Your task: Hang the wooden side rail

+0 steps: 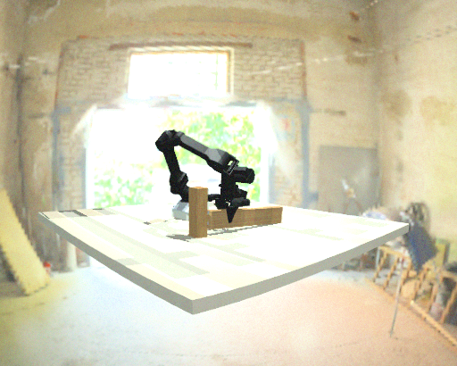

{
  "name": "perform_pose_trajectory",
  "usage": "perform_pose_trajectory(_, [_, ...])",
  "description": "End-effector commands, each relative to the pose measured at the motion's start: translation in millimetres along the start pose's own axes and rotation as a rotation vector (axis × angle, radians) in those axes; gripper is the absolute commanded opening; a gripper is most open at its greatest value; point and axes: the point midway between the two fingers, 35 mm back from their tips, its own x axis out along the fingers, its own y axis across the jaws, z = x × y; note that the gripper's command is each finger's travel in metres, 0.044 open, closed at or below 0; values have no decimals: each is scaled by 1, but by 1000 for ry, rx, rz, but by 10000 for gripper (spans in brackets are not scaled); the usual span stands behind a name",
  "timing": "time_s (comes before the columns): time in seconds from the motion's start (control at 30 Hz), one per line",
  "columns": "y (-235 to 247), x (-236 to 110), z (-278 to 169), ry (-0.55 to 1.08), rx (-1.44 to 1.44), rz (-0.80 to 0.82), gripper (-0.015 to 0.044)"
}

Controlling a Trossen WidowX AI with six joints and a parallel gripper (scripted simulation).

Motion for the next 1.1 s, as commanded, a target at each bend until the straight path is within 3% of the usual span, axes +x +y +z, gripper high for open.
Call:
perform_pose_trajectory(0.0, [-1,-2,-1,1,-3,-8,0])
perform_pose_trajectory(1.07, [-2,-3,-4,1,-3,-8,0])
